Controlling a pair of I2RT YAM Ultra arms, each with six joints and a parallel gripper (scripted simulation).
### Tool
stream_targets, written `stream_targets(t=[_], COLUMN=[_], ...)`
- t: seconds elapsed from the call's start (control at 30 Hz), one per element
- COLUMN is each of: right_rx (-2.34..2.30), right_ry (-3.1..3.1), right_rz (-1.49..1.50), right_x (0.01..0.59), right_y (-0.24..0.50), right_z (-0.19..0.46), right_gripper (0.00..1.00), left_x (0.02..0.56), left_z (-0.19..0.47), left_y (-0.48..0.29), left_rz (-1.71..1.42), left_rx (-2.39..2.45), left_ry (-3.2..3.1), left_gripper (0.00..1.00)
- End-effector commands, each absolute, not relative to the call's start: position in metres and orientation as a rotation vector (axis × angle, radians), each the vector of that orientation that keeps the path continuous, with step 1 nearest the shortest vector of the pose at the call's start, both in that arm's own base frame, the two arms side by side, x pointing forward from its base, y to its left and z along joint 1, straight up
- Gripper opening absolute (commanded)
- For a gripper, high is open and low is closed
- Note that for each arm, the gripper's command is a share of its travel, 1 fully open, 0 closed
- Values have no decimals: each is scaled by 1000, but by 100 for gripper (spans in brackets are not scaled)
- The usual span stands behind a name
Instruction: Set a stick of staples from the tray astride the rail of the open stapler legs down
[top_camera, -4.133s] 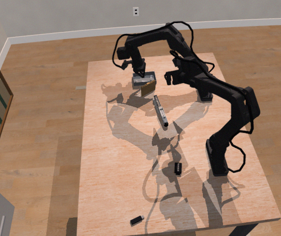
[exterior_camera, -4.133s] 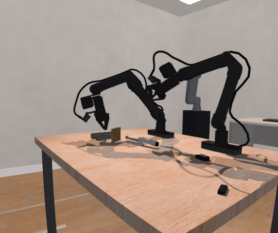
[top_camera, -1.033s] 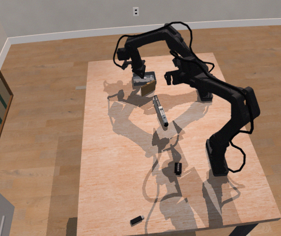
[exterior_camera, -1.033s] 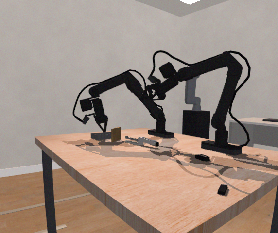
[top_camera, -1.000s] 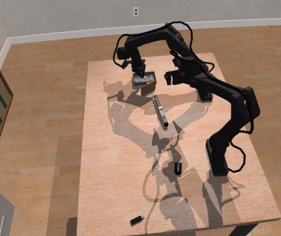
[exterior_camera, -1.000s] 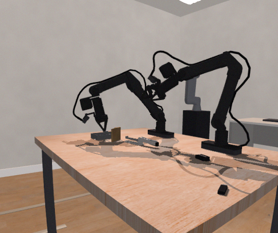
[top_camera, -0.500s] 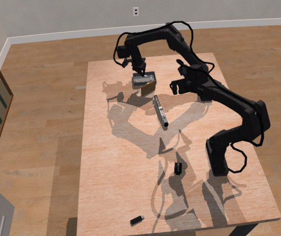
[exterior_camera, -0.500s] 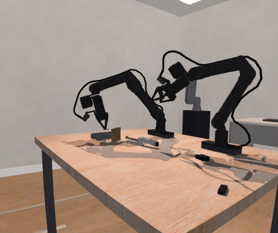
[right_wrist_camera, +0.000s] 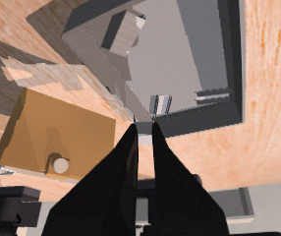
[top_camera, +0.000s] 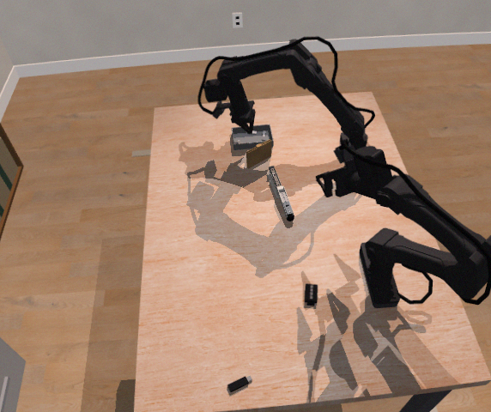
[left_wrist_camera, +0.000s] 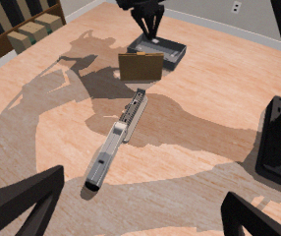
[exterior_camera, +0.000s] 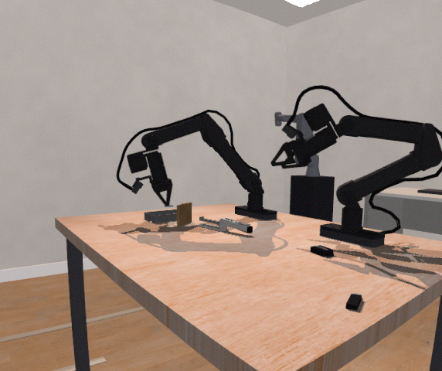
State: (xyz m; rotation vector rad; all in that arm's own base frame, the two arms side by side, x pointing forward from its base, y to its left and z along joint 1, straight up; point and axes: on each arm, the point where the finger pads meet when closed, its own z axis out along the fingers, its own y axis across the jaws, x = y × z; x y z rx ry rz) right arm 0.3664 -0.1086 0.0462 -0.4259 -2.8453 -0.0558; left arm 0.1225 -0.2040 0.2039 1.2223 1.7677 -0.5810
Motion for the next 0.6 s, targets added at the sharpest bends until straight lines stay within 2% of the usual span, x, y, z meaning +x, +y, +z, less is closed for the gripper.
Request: stream_targets(t=[0.0, 0.57], right_rx=[-431, -484], right_ry=[-2862, -2908], right_rz=[-54, -1], right_x=[370, 370], right_y=[-109, -110], right_z=[51, 65], right_gripper=[4, 4], left_x=[111, 109], left_z=[198, 201], left_y=[-183, -176], left_rz=[-580, -581], left_rx=[1223, 1187], left_ry=[1772, 1735], left_gripper=[100, 100])
